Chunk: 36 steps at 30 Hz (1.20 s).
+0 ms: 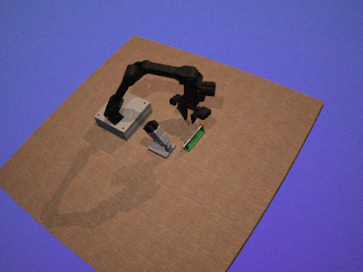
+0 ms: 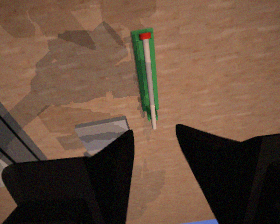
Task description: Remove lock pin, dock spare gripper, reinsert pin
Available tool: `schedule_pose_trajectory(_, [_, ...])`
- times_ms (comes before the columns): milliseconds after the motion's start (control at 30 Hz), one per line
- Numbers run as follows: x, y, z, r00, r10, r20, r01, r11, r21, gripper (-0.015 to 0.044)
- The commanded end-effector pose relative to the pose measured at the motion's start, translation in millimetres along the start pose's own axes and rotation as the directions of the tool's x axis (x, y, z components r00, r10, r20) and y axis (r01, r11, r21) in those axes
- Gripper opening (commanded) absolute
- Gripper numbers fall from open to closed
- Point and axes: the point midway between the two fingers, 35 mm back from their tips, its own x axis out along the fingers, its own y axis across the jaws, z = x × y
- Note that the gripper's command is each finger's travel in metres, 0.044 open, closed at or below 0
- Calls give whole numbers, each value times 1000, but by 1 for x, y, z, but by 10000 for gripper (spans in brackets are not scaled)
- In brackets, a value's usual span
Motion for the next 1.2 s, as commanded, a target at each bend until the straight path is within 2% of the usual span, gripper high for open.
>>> schedule_pose_trajectory(0, [1, -3, 1, 1000, -7, -8, 7, 1000, -16, 180])
schedule_pose_trajectory(433, [71, -4, 17, 1000, -8, -8, 7, 1000, -16, 180])
schedule_pose_trajectory(1167, [102, -7, 24, 1000, -8, -9, 8, 1000, -16, 180])
